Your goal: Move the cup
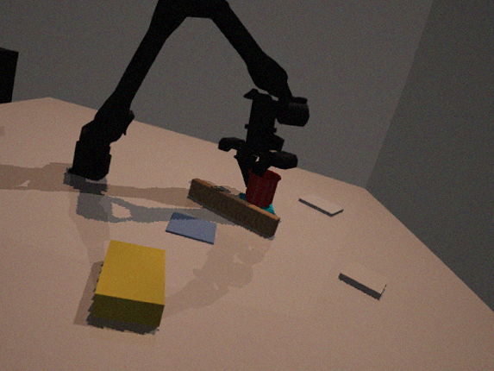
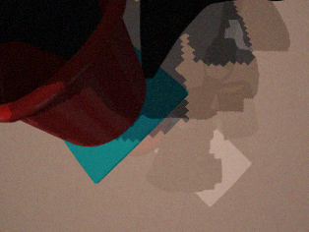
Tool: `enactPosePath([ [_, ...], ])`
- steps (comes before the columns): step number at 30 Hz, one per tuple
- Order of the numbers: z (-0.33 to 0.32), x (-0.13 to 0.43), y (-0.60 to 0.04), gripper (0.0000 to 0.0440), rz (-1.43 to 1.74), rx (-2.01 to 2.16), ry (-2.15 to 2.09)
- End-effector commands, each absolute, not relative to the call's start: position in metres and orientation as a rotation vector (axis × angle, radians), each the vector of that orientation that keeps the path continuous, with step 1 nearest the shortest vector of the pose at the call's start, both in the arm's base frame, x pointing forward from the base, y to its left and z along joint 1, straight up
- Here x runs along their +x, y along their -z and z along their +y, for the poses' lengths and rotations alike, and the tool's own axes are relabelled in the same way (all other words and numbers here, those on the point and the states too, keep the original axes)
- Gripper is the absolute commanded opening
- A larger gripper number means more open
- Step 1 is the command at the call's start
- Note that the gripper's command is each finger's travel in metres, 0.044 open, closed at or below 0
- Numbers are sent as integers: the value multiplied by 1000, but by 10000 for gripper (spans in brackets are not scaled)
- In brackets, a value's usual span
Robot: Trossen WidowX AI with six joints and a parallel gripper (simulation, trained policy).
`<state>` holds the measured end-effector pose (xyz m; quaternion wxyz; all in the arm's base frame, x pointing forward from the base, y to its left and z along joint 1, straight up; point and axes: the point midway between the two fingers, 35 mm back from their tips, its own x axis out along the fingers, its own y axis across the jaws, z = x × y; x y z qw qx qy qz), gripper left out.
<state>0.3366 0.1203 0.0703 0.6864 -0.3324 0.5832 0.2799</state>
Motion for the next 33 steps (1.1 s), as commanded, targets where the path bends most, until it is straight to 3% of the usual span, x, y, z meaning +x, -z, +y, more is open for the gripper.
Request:
enactPosePath([
  [1, 122, 339, -72, 125, 1283, -727, -620],
  [3, 125, 340, -75, 152, 1262, -714, -621],
  [25, 129, 330, -131, 265, 1127, -635, -637],
  [28, 129, 331, -143, 304, 1097, -629, -632],
  [33, 127, 335, -160, 407, 1064, -614, -618],
])
